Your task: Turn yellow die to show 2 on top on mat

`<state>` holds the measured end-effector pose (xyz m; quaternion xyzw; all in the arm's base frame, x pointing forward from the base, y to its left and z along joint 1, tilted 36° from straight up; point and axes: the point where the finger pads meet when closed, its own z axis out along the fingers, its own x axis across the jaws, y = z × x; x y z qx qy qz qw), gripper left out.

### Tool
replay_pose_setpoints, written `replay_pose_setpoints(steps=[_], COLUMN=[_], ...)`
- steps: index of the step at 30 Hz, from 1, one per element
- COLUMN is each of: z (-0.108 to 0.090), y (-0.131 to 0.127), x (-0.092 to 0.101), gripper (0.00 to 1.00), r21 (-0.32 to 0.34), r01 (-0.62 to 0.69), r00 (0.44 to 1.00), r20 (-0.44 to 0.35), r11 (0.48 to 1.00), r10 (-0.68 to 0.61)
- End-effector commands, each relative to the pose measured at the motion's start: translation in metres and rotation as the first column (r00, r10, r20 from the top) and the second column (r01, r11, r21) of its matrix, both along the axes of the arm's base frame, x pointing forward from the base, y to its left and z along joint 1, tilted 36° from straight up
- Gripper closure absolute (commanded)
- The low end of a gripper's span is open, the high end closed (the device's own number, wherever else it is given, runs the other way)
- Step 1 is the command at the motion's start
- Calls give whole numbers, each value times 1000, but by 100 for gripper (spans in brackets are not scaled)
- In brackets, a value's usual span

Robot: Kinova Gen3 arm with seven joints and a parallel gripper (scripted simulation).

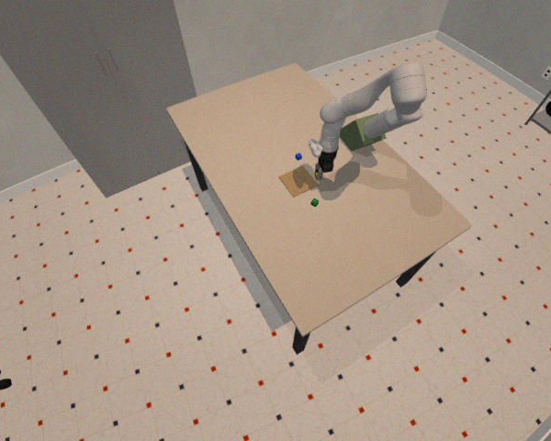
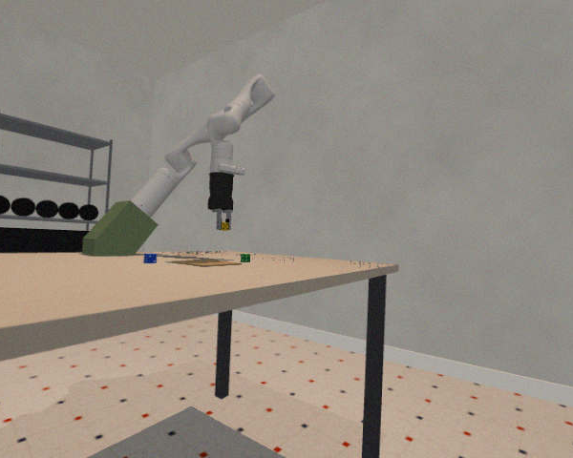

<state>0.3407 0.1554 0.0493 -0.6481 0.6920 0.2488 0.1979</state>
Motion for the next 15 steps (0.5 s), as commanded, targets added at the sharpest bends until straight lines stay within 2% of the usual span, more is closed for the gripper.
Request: replay_pose_setpoints(steps=[1,6,11,13,15], z=[-3,-8,-13,-13,-15], y=[-2,-7,-12,-12,-15], x=[3,10,17,17,19], gripper=[51,51,51,51,51], r21=[-4,-16,-42,-42,-56], r01=[41,157,279,279,328], r00=[999,981,937,937,912], r20=[-31,-116,-206,-206,-243], r11=[999,987,959,959,943], r10=[-41,-158,-282,-282,-332])
